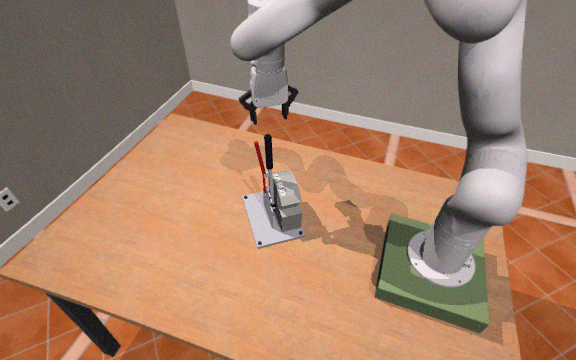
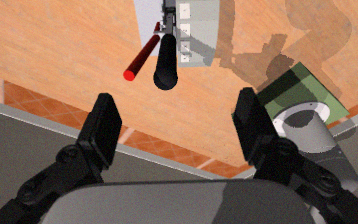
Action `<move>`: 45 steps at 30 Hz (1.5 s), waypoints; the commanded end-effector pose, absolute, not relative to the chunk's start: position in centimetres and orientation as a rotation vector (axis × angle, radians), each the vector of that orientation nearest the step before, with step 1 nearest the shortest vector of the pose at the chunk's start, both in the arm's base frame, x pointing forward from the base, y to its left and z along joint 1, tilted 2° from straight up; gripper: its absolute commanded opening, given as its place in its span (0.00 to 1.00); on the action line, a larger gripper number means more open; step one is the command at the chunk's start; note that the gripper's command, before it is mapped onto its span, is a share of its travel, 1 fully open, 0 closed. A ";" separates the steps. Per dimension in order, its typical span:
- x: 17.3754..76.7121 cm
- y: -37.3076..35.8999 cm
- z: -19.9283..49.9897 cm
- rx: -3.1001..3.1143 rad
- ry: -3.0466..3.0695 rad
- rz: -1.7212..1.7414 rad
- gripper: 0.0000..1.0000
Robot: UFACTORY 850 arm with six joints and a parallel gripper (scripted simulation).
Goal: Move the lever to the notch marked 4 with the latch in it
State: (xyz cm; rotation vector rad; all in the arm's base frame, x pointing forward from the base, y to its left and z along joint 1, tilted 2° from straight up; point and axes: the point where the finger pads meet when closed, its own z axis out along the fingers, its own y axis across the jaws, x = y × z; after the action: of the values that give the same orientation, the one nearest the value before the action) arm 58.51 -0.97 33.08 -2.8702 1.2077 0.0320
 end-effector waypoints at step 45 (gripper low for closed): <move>58.4 1.6 33.9 -2.858 1.221 0.011 0.00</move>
State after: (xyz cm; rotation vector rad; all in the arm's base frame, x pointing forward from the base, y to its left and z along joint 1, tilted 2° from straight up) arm 58.36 1.56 33.80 -2.8591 1.2217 0.0145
